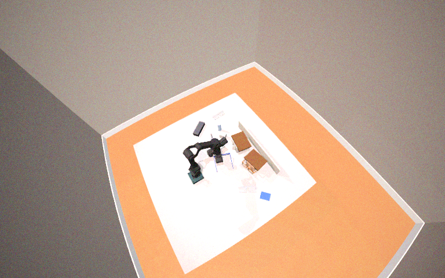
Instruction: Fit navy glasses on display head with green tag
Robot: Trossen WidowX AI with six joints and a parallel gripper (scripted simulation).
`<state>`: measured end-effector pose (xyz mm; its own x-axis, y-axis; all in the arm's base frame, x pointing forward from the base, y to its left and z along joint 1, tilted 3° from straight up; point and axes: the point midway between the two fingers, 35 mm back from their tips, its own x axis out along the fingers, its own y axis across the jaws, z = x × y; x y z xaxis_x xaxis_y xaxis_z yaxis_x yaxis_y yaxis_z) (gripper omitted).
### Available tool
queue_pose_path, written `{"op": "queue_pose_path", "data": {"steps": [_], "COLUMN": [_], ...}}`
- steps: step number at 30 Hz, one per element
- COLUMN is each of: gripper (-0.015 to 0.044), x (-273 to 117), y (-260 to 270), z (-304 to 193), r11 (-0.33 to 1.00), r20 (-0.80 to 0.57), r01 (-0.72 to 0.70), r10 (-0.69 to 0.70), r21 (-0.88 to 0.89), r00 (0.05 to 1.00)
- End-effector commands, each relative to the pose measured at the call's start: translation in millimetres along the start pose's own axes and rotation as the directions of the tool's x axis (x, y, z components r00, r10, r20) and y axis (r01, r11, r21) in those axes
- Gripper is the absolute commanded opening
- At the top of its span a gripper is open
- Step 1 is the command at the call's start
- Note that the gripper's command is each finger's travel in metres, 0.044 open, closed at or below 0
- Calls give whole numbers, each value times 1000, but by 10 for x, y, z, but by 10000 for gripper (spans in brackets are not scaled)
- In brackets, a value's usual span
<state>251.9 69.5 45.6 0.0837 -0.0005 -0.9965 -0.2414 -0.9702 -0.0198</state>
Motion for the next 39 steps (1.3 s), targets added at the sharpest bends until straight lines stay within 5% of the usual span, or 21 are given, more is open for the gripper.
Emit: {"op": "queue_pose_path", "data": {"steps": [1,15,32,39], "gripper": [47,0,0,0], "x": [-3,-54,-942,-982], "y": [-1,-6,-13,-45], "z": [-1,-9,-7,17], "r11": [1000,1000,1000,999], "r20": [-1,0,9,3], "r01": [0,0,1,-20], "r10": [0,0,-1,20], "r21": [0,0,-4,-41], "r00": [1000,1000,1000,1000]}}
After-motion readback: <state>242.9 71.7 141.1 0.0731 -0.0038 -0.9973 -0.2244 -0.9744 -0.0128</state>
